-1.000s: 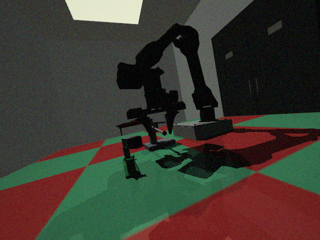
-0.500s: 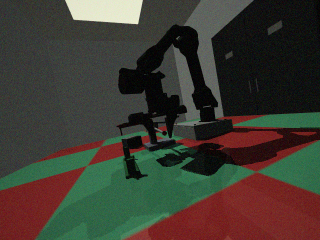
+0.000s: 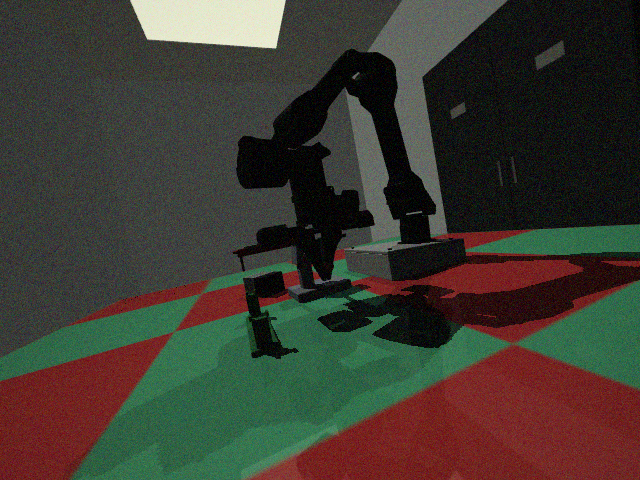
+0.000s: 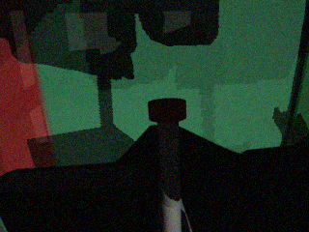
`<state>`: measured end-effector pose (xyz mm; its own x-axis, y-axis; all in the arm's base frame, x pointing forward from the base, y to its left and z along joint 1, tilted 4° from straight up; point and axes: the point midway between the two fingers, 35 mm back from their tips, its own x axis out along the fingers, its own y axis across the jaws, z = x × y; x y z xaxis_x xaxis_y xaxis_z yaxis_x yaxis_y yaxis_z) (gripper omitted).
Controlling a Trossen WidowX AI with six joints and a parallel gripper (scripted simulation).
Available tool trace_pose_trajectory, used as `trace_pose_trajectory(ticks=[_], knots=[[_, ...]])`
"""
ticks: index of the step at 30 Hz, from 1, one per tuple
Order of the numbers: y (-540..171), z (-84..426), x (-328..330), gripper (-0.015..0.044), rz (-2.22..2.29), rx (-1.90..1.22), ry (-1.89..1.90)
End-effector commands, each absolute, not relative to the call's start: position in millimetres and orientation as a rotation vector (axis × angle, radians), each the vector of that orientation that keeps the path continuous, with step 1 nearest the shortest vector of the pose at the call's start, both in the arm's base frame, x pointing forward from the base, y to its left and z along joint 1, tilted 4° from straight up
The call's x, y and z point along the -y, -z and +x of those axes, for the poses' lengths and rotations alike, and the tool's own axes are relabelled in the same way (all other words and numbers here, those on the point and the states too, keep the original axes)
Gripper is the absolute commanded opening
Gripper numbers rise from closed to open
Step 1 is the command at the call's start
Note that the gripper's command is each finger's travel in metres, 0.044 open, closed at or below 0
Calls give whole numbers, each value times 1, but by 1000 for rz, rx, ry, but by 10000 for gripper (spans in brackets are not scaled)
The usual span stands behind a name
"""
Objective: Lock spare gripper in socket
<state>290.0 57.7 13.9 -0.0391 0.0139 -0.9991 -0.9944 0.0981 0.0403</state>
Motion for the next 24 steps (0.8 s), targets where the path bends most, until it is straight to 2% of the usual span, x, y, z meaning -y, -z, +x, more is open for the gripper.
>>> trace_pose_trajectory(ticks=[1, 24], knots=[[-13, 290, -58, 0, -1106, -1277, -1167], [-24, 294, -71, 0, -995, -1162, -1243]])
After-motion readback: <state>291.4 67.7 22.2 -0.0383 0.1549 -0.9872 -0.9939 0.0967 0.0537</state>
